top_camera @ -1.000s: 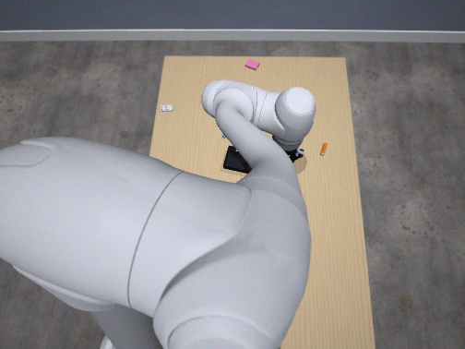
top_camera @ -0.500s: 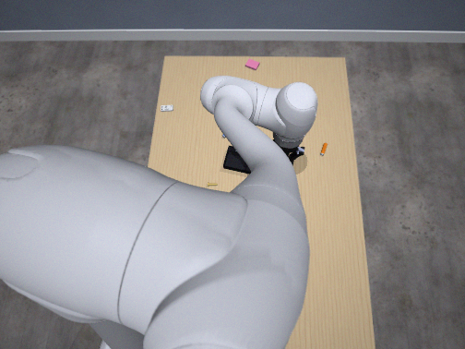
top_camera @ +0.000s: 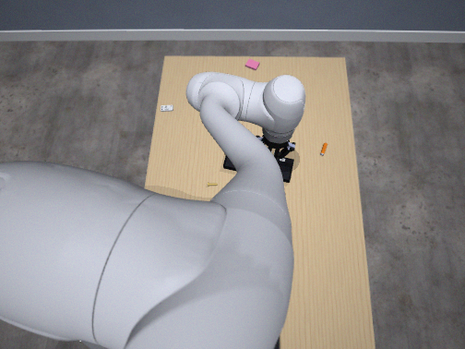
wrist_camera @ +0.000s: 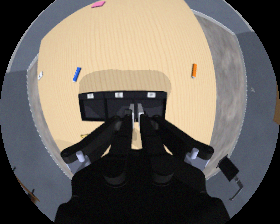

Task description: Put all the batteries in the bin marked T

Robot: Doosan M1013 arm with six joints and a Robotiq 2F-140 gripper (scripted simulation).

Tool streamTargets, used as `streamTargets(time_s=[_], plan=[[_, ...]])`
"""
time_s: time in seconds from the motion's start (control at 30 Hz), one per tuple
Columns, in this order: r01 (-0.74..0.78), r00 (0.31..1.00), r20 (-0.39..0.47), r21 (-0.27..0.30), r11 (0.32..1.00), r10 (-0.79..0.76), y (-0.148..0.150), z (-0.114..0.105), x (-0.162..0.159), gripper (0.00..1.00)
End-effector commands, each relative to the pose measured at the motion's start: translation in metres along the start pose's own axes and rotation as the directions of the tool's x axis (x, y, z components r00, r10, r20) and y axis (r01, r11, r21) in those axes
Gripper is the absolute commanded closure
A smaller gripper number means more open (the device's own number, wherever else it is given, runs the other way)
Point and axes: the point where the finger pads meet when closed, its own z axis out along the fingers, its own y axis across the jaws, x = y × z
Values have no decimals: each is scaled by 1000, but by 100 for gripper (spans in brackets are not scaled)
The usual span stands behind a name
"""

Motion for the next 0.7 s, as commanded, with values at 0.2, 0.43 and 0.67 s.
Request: streamTargets(time_s=[0.2,0.43,0.67], plan=[[0,1000,-1,0,1000,0,-38,-1,1,85],[0,1000,-1,0,1000,0,-52,2,1,85],[0,1000,-1,0,1000,0,-52,15,1,85]])
